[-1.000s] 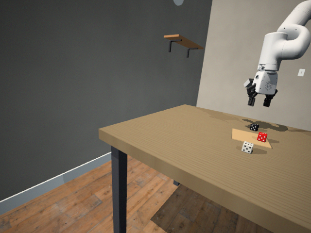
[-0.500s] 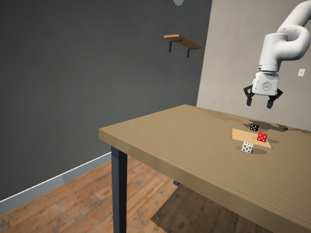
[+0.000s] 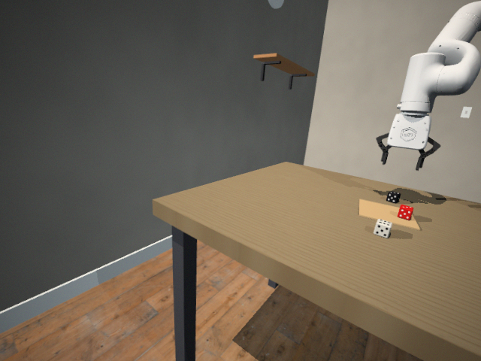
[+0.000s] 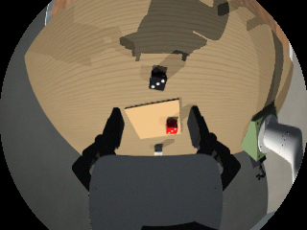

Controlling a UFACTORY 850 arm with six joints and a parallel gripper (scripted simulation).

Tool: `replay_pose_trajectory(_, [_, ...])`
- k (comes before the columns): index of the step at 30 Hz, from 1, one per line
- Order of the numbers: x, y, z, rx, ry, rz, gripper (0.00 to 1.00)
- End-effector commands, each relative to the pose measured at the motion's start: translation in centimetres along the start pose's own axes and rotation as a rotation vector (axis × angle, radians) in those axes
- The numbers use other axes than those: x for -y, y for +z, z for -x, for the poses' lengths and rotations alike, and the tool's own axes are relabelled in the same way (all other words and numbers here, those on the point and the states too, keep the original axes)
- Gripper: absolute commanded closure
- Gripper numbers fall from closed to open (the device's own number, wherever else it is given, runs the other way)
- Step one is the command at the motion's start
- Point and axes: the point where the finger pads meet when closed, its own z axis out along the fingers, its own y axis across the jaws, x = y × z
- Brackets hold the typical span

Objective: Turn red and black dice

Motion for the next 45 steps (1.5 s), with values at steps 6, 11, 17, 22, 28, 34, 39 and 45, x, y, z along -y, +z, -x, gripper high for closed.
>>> replay_pose_trajectory(6, [-0.1,0.2,0.0,-0.006,0.325,-0.013,0.00])
replay_pose_trajectory(11, [-0.1,0.4,0.1,-0.005,0.473,-0.014,0.00])
replay_pose_trajectory(17, [-0.2,0.5,0.1,-0.004,0.632,-0.014,0.00])
replay_pose_trajectory(22, [-0.2,0.6,0.1,-0.003,0.776,-0.014,0.00])
replay_pose_trajectory(28, [-0.3,0.8,0.1,-0.002,0.955,-0.015,0.00])
replay_pose_trajectory(34, [-0.4,0.9,0.1,-0.001,1.109,-0.015,0.00])
replay_pose_trajectory(39, [-0.4,1.0,0.1,0.000,1.253,-0.015,0.00])
replay_pose_trajectory(45, [-0.5,1.2,0.2,0.001,1.427,-0.015,0.00])
